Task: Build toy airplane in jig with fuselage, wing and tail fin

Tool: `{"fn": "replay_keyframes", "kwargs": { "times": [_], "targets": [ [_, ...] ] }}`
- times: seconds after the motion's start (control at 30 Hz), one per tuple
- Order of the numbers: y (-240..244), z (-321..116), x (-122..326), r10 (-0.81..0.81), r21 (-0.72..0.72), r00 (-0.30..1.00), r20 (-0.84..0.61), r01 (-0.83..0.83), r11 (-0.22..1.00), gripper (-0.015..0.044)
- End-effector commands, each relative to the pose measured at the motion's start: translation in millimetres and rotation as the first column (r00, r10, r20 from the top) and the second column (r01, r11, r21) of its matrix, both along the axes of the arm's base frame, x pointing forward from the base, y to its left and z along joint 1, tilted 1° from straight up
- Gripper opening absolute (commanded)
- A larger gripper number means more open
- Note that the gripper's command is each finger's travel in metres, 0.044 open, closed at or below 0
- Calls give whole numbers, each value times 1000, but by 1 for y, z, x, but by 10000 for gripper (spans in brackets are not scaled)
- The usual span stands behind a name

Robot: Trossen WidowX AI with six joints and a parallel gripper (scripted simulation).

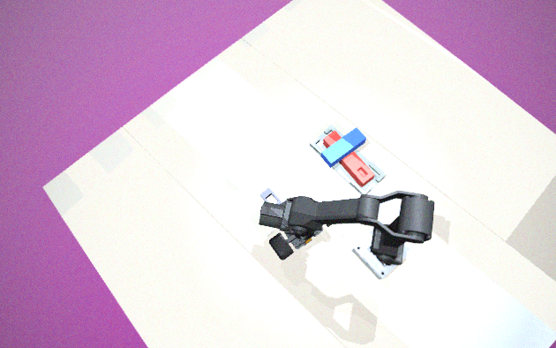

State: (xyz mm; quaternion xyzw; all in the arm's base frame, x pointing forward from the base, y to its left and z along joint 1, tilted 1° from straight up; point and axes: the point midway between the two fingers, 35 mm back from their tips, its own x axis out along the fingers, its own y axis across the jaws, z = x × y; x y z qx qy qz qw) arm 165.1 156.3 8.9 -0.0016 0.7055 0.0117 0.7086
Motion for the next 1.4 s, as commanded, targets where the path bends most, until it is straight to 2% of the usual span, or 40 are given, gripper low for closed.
{"fn": "replay_keyframes", "kwargs": {
  "times": [0.0, 1.37],
  "targets": [
    [2, 5, 0, -7, 3, 1000, -6, 7, 1000, 0],
    [-1, 129, 0, -4, 6, 1000, 2, 4, 1000, 0]
  ]
}}
